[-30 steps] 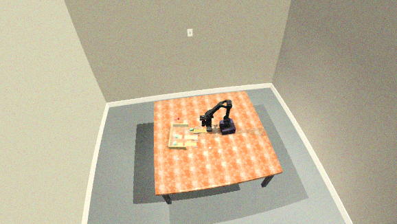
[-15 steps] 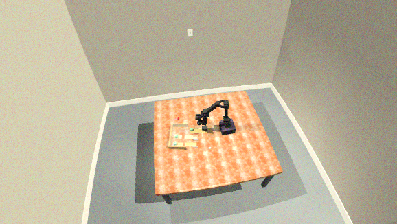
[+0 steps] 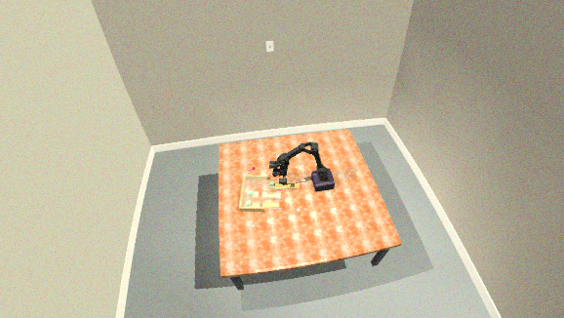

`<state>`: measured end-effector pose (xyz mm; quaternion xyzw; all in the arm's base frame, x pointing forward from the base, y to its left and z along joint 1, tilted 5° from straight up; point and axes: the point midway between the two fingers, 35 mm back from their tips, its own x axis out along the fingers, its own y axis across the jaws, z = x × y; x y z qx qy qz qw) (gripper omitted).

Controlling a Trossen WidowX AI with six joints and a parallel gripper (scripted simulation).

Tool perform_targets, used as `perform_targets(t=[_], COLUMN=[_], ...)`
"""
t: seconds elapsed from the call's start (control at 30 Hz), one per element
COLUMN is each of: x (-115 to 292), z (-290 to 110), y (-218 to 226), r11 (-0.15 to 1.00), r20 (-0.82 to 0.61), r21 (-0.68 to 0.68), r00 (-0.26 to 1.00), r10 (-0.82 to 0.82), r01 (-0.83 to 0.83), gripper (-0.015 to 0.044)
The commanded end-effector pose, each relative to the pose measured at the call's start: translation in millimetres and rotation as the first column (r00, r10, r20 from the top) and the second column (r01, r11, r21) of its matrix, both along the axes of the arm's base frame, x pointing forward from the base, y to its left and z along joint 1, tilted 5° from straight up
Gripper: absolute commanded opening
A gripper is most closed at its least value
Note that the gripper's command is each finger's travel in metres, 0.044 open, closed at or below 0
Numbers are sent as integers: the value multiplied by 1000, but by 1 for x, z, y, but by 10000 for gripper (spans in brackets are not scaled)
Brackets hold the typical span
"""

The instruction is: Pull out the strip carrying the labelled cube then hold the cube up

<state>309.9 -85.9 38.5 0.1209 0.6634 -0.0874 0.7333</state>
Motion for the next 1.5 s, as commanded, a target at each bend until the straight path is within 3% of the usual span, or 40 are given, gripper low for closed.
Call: perform_targets(t=[0.0, 0.7, 0.93, 1.47], x=[15, 92, 94, 96], z=[2, 16, 7, -19], y=[-4, -24, -24, -23], r11=[1000, 1000, 1000, 1000], r20=[-5, 2, 2, 2], r21=[7, 5, 5, 6], r00=[1000, 1000, 1000, 1000], r10=[-5, -5, -5, -5], r01=[5, 5, 5, 5], gripper=[440, 440, 256, 250])
